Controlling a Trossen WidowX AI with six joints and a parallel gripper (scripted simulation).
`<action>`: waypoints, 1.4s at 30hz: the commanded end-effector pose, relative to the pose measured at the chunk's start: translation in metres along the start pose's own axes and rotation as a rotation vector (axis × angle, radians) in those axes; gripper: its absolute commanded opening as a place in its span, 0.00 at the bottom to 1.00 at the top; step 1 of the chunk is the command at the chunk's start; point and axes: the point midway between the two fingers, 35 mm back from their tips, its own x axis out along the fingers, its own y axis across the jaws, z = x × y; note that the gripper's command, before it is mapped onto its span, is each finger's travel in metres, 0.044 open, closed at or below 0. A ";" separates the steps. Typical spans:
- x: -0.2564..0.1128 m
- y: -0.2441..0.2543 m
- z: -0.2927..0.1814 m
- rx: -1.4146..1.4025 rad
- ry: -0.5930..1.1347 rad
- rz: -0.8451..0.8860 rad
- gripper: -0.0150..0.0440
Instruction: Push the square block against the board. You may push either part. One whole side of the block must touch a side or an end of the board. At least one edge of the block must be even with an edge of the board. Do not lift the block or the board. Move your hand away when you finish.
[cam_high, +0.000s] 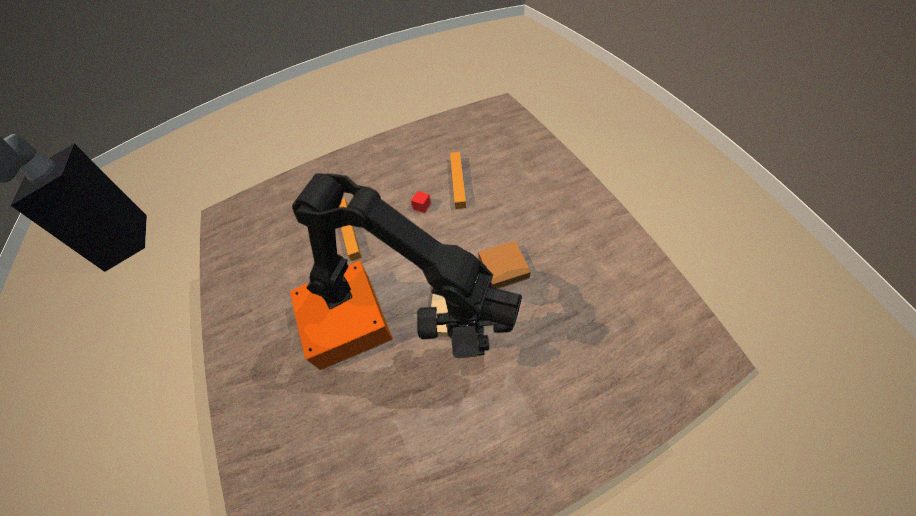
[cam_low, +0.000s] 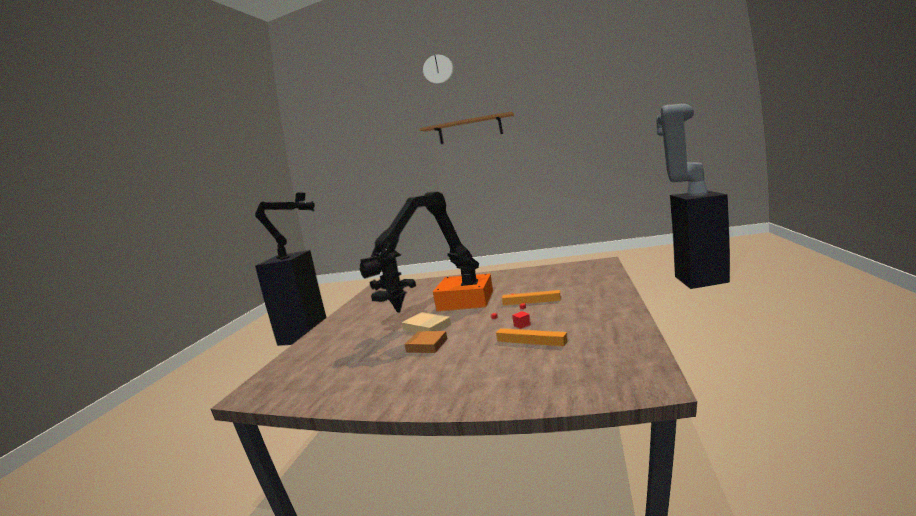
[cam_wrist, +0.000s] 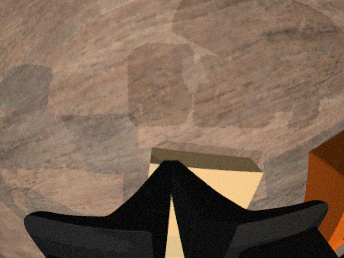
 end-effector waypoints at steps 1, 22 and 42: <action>0.002 -0.003 0.006 0.077 -0.002 -0.009 0.25; 0.057 -0.003 0.005 0.129 -0.002 -0.009 0.25; 0.057 0.003 -0.027 0.129 0.001 -0.009 0.25</action>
